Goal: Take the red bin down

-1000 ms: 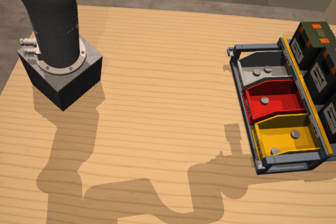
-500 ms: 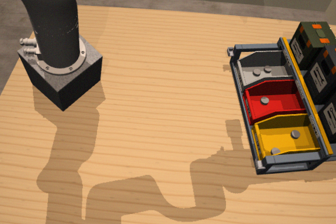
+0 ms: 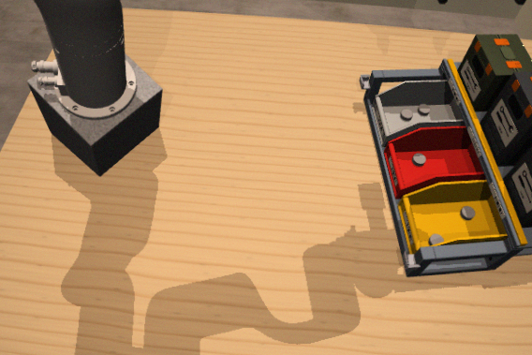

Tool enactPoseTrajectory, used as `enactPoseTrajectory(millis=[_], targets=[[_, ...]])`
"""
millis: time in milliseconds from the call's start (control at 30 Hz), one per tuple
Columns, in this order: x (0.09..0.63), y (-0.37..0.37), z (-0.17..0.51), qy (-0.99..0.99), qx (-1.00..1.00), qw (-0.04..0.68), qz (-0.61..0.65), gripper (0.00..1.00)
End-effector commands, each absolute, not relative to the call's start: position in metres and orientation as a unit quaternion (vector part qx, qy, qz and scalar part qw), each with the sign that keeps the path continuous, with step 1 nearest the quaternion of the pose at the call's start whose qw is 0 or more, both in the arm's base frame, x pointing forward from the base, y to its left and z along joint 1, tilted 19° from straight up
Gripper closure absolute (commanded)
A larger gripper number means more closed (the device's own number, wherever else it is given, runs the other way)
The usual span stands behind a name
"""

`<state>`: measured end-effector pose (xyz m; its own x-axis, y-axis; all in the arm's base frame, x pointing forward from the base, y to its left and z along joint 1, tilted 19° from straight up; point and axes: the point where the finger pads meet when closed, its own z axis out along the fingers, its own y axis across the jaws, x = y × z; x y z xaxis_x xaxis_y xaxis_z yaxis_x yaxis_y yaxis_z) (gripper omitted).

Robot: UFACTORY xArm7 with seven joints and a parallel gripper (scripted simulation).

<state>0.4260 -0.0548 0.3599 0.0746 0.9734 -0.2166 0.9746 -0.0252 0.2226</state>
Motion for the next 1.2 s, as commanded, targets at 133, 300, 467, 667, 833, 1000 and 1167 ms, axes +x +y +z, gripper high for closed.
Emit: enactPoseTrajectory(millis=[133, 300, 467, 667, 833, 1000, 1167], targets=[[0.430, -0.055, 0.359, 0.680, 0.715, 0.163, 0.003, 0.00], [0.437, -0.062, 0.331, 0.680, 0.715, 0.163, 0.003, 0.00], [0.441, -0.067, 0.312, 0.680, 0.715, 0.163, 0.003, 0.00], [0.441, -0.067, 0.312, 0.680, 0.715, 0.163, 0.003, 0.00], [0.446, -0.071, 0.294, 0.680, 0.715, 0.163, 0.003, 0.00], [0.452, -0.078, 0.266, 0.680, 0.715, 0.163, 0.003, 0.00], [0.452, -0.078, 0.266, 0.680, 0.715, 0.163, 0.003, 0.00]])
